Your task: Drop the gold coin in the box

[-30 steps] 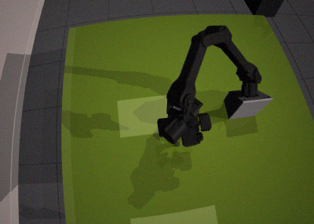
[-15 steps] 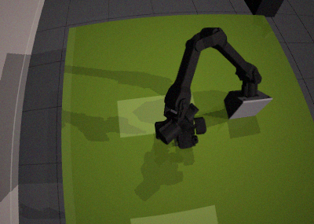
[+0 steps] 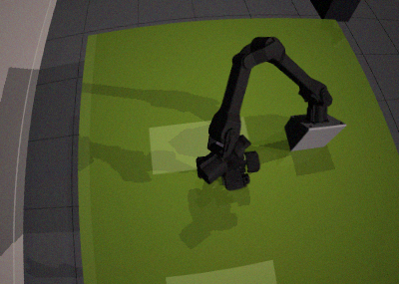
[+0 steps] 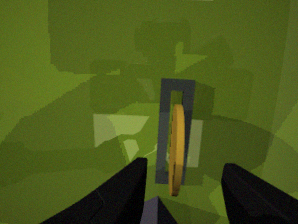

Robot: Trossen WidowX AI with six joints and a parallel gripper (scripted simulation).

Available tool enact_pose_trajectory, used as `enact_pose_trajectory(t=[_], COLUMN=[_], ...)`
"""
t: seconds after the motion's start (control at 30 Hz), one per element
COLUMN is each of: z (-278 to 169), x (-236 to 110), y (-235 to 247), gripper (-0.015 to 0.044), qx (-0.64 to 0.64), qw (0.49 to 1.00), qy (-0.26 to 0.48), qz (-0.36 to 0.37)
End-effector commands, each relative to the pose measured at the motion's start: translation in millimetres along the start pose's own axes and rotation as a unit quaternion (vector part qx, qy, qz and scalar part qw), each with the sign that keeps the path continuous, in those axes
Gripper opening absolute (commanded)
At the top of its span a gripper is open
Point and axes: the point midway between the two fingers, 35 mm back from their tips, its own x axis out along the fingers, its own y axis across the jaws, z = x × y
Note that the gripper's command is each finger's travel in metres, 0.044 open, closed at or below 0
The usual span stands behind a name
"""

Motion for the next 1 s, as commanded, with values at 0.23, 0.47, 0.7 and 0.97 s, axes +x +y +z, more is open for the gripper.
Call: enact_pose_trajectory(t=[0.23, 0.47, 0.7, 0.97], z=[-1, -2, -3, -3], x=[20, 31, 39, 39], y=[2, 2, 3, 3], gripper=[0.0161, 0.0161, 0.0161, 0.0], qx=[-0.005, -0.005, -0.005, -0.005], qw=[1.0, 1.0, 1.0, 1.0], qy=[0.004, 0.005, 0.005, 0.005], qz=[0.0, 0.0, 0.0, 0.0])
